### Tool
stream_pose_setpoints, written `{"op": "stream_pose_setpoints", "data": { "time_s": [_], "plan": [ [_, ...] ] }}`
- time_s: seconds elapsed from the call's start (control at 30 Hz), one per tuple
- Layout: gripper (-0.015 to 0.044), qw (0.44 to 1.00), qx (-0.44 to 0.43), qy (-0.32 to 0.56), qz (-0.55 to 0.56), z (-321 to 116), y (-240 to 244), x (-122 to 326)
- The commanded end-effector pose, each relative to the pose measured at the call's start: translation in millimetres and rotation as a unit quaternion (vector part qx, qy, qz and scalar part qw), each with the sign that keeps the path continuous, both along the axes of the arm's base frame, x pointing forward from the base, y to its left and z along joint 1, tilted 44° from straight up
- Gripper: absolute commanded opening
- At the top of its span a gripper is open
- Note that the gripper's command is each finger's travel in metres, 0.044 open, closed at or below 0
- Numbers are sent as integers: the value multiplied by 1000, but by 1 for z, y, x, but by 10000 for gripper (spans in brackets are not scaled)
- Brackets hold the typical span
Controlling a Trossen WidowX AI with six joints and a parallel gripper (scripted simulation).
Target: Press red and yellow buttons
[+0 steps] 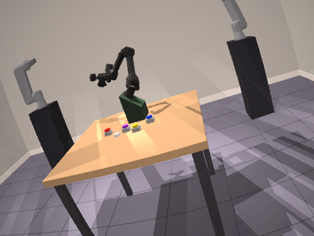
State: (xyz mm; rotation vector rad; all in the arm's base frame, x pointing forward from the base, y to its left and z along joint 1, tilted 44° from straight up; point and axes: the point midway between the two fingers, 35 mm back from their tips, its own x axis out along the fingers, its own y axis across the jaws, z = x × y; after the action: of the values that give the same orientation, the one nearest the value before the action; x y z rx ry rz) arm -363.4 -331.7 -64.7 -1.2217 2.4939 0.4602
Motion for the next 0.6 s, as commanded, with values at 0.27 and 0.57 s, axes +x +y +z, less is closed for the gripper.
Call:
{"op": "stream_pose_setpoints", "data": {
  "time_s": [0.27, 0.57],
  "plan": [
    [400, 945, 175, 72, 267, -41, -61, 113],
    [400, 777, 285, 201, 524, -68, -80, 220]
  ]
}}
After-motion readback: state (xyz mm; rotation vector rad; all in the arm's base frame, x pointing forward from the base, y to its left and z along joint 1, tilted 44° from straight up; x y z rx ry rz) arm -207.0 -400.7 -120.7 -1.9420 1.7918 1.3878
